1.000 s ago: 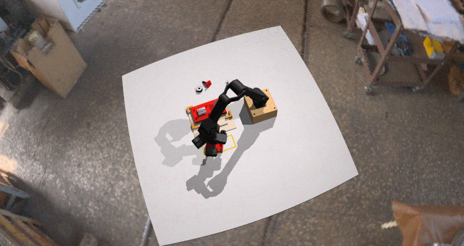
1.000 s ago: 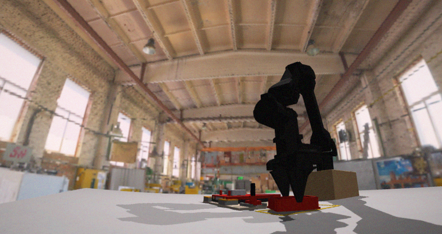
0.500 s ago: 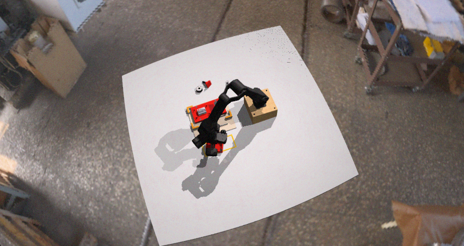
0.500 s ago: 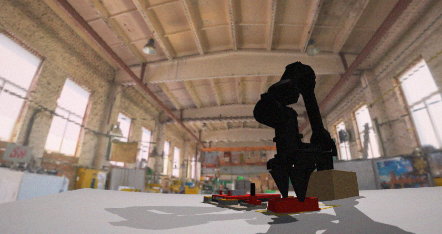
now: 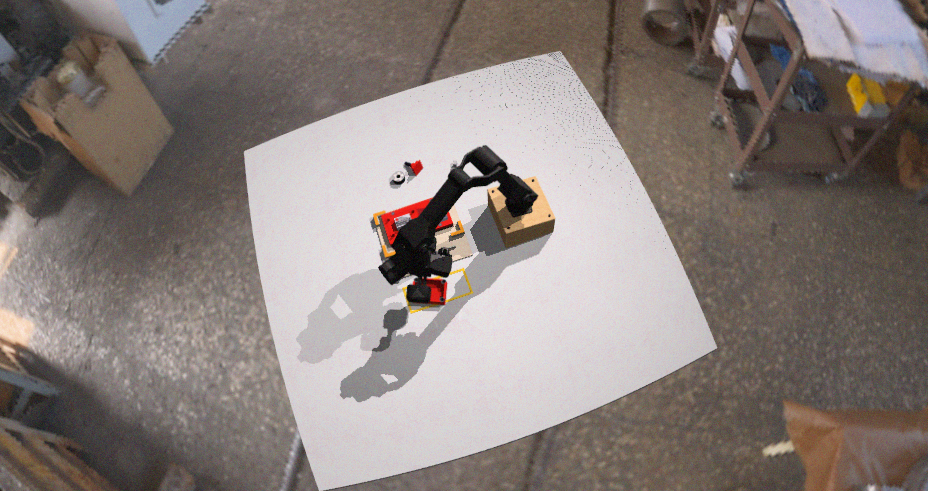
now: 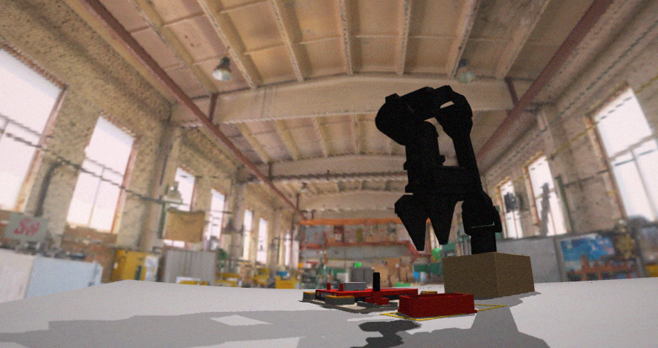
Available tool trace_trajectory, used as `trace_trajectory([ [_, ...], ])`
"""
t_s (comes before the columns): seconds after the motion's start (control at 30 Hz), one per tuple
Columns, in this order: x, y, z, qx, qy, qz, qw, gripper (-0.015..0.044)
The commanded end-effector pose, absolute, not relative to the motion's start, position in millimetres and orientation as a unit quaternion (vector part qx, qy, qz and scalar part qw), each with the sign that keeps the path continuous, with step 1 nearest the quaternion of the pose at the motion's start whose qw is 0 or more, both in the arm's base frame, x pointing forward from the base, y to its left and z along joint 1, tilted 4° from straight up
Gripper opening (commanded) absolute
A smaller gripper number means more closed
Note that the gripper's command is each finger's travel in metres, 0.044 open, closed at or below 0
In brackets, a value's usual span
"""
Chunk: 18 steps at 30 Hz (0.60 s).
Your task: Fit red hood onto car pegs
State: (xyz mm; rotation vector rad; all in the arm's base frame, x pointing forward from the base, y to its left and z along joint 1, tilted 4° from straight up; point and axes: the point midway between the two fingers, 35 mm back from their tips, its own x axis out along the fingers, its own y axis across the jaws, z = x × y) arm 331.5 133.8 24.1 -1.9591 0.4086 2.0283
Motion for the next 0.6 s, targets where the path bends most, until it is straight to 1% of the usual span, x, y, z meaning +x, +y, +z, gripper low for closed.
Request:
trace_trajectory([
  [0.0,331,134,22,-0.679,0.143,0.705,0.145,0.044],
  [0.17,331,134,22,-0.679,0.143,0.705,0.145,0.044],
  [0.23,331,134,20,-0.681,0.162,0.696,0.158,0.044],
  [0.43,333,137,5,-0.684,0.315,0.592,0.287,0.044],
  [0.57,333,139,-3,-0.669,0.395,0.499,0.385,0.044],
])
